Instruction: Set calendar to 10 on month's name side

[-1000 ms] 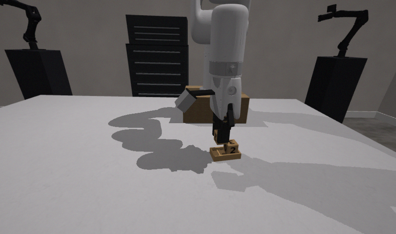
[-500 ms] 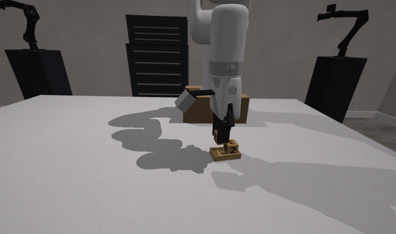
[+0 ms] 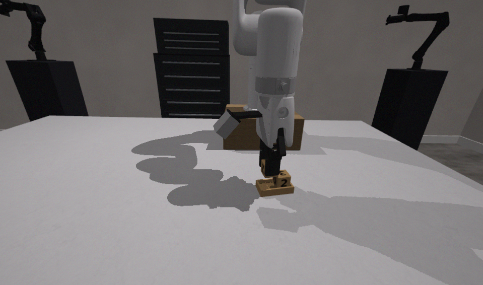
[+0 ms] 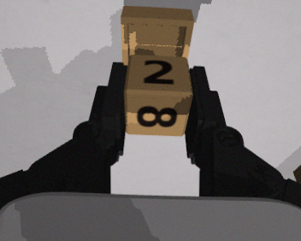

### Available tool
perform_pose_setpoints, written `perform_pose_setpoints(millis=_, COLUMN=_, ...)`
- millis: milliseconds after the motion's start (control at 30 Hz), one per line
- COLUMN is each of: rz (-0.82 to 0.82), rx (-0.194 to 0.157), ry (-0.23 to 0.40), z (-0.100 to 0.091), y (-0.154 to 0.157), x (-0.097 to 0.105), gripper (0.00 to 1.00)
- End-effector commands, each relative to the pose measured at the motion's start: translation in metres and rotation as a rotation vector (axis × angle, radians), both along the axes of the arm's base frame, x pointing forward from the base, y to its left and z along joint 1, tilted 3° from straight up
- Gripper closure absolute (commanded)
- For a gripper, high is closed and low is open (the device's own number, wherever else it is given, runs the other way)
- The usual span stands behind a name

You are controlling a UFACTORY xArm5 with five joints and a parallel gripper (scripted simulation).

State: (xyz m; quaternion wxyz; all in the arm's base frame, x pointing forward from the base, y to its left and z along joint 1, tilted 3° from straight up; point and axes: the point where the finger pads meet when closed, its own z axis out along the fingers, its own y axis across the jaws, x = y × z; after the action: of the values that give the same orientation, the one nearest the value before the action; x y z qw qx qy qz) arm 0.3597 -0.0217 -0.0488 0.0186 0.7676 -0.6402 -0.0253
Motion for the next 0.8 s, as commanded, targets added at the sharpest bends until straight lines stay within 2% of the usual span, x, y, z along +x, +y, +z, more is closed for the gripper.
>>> perform_pose_setpoints(millis=0, rz=0.0, rx=0.0, ry=-0.003, z=-0.001, y=0.0, x=0.001, gripper=0.71)
perform_pose_setpoints(millis=767, rz=0.0, rx=0.0, ry=-0.003, z=-0.017, y=0.0, x=0.0, gripper=0.71)
